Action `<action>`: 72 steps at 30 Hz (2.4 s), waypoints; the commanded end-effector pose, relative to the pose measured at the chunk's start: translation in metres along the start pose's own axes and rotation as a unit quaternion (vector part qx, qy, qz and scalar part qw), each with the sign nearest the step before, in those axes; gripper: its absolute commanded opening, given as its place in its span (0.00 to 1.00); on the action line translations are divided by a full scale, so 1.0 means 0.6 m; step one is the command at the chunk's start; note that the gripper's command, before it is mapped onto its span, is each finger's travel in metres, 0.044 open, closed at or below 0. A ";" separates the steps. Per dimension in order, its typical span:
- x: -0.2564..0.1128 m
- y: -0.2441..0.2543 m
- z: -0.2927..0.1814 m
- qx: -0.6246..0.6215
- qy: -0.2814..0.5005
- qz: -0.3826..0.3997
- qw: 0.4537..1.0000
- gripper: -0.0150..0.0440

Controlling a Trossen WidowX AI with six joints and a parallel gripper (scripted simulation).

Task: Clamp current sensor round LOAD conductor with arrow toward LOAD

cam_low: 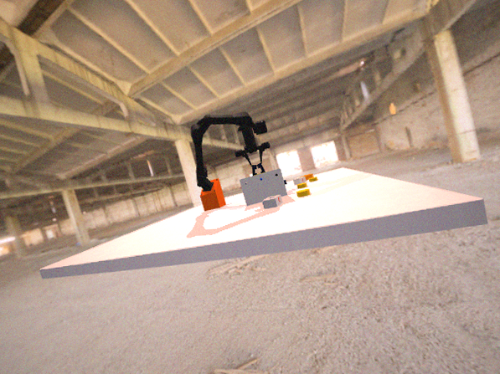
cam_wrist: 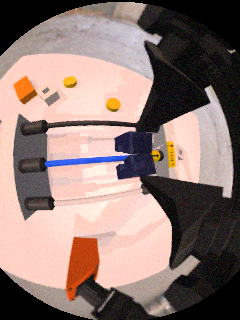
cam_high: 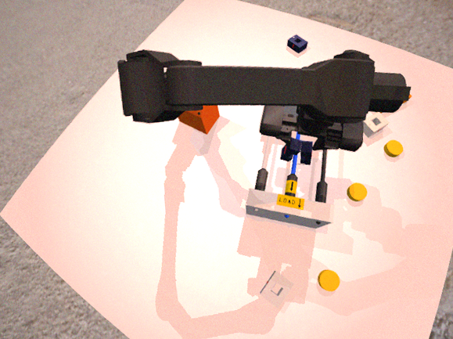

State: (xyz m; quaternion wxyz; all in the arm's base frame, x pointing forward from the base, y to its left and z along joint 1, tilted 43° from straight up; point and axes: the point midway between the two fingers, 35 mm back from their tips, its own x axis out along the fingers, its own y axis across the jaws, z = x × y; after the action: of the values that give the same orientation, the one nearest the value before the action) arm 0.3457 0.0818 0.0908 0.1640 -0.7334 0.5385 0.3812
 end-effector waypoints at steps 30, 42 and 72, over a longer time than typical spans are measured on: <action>0.076 -0.001 -0.001 -0.003 0.001 0.002 1.000 0.25; 0.076 -0.001 -0.001 -0.003 0.001 0.002 1.000 0.25; 0.076 -0.001 -0.001 -0.003 0.001 0.002 1.000 0.25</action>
State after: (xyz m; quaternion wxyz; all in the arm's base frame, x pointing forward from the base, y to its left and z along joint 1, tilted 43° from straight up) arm 0.3527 0.0502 0.0572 0.1609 -0.7327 0.5394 0.3826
